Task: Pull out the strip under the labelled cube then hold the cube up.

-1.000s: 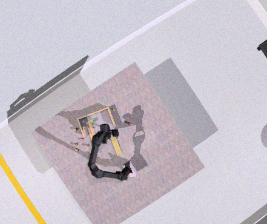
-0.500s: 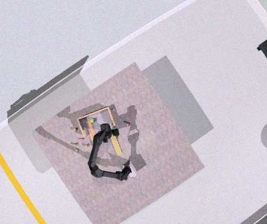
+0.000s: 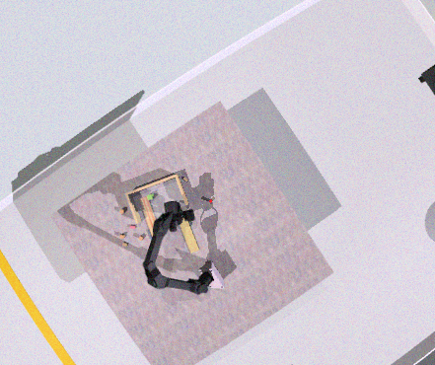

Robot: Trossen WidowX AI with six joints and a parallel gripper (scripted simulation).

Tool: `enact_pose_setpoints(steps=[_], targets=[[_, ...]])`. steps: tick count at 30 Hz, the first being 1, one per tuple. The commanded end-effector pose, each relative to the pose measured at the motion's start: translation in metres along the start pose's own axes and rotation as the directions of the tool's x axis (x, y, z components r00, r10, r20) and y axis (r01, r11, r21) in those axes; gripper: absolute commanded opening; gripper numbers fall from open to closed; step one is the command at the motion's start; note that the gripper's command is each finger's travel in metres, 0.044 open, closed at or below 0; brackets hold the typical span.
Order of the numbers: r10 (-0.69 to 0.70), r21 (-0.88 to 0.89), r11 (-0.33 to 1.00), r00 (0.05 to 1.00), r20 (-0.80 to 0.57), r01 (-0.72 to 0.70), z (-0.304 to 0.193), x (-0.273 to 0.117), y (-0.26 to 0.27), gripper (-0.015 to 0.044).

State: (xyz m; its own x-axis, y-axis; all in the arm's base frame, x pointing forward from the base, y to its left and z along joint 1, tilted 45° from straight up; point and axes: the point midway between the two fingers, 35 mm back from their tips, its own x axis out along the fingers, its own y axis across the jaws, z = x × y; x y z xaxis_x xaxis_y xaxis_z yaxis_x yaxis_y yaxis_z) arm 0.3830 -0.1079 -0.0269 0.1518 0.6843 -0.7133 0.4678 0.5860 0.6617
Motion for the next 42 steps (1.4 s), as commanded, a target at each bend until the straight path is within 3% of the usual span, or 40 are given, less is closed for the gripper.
enact_pose_setpoints(steps=[1,3,10,14,26,42], targets=[[0.000,0.000,1.000,1.000,0.000,0.000,0.000,0.000,0.000,0.0198],[0.000,0.000,1.000,1.000,0.000,0.000,0.000,0.000,0.000,0.0145],[0.000,0.000,1.000,1.000,0.000,0.000,0.000,0.000,0.000,0.0098],[0.000,0.000,1.000,1.000,0.000,0.000,-0.003,-0.003,-0.001,0.0000],[0.001,0.007,1.000,1.000,-0.003,-0.001,-0.055,-0.041,-0.016,0.0000],[0.001,0.009,1.000,1.000,-0.005,-0.001,-0.089,-0.042,-0.025,0.0000]])
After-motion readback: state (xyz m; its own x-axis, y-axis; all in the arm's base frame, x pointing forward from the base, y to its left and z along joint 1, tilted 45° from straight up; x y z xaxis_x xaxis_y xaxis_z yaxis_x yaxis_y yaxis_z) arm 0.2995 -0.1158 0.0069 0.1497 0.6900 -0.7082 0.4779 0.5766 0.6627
